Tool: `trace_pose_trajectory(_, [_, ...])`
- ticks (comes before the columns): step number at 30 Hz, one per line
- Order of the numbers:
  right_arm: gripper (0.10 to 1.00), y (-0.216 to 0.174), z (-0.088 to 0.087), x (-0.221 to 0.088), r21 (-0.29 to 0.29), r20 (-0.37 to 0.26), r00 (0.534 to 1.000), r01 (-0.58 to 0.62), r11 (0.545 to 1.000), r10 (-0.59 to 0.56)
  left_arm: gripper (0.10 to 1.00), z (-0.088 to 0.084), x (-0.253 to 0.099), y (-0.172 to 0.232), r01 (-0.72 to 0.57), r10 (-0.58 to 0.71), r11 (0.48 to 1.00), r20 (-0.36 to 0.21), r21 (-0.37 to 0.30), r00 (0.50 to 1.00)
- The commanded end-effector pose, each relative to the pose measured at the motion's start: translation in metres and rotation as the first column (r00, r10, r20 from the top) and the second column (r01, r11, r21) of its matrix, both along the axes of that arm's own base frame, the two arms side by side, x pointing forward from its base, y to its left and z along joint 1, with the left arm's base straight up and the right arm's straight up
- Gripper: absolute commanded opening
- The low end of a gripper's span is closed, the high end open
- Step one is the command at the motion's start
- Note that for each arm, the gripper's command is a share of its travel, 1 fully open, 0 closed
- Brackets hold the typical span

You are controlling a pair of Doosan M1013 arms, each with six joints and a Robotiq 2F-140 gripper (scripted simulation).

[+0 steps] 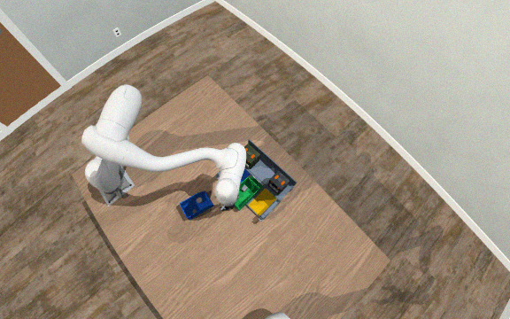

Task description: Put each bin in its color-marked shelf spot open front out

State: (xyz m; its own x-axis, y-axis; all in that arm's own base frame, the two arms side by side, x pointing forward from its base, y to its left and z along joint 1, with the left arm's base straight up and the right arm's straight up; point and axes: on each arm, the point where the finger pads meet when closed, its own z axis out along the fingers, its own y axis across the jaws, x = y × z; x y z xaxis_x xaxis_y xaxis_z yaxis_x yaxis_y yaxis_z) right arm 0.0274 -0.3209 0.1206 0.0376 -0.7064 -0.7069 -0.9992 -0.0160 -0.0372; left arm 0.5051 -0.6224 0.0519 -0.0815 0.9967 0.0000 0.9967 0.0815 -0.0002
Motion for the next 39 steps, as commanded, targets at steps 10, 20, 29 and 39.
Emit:
trace_pose_trajectory(10, [1.000, -0.0003, 0.0004, 0.0001, -0.001, 0.000, 1.000, 0.000, 1.000, 0.000, 0.099, 0.0012, 0.0068, 0.0002, 0.000, 0.000, 1.000, 0.001, -0.001, 1.000])
trace_pose_trajectory(20, [1.000, -0.0003, 0.0004, 0.0001, -0.001, 0.000, 1.000, 0.000, 1.000, 0.000, 0.099, 0.0012, 0.0071, 0.0002, 0.000, 0.000, 1.000, 0.001, -0.001, 1.000])
trace_pose_trajectory(29, [1.000, -0.0003, 0.0004, 0.0001, -0.001, 0.000, 1.000, 0.000, 1.000, 0.000, 0.099, 0.0012, 0.0071, 0.0002, 0.000, 0.000, 1.000, 0.001, -0.001, 1.000])
trace_pose_trajectory(39, [1.000, -0.0003, 0.0004, 0.0001, -0.001, 0.000, 1.000, 0.000, 1.000, 0.000, 0.099, 0.0012, 0.0073, 0.0003, 0.000, 0.000, 1.000, 0.001, -0.001, 1.000])
